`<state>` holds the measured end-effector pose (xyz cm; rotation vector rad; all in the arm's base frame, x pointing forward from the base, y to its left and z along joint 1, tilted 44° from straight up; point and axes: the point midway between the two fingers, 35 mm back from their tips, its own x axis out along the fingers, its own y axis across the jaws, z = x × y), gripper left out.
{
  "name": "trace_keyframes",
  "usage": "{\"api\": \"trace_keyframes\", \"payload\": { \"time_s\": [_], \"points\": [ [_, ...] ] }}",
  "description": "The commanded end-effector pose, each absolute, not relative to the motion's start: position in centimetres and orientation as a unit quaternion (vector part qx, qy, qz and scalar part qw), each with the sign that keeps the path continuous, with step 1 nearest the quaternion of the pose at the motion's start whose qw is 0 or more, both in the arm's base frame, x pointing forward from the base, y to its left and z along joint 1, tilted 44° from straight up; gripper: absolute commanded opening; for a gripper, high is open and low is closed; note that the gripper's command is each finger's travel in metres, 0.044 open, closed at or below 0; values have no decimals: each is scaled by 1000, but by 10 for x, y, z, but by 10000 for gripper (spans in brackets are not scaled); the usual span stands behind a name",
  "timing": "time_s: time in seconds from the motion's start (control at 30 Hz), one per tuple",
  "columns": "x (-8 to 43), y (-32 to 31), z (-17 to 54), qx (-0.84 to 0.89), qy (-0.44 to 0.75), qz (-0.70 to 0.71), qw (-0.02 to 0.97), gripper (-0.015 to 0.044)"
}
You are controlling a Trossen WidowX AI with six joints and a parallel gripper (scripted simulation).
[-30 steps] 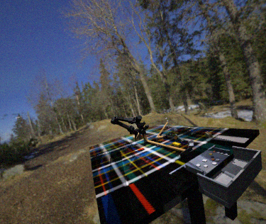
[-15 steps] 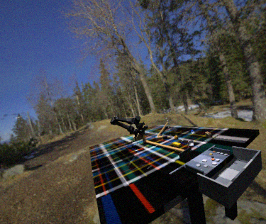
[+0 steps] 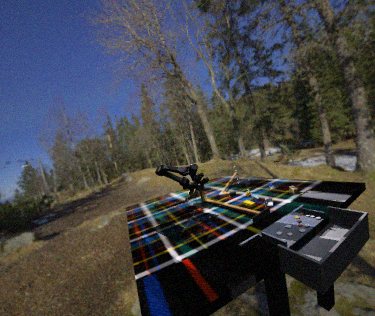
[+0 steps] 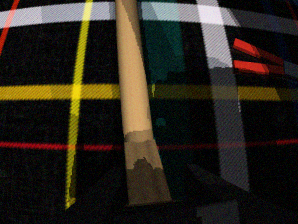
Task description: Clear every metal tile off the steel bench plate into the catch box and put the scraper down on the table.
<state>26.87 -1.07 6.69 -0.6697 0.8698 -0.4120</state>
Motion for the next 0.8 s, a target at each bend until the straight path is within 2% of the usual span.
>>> {"api": "trace_keyframes", "payload": {
  "time_s": [0.0, 0.77],
  "points": [
    [274, -10, 71, -311, 405, -196, 837, 0],
    [285, -15, 77, -308, 403, -200, 839, 0]
  ]
}}
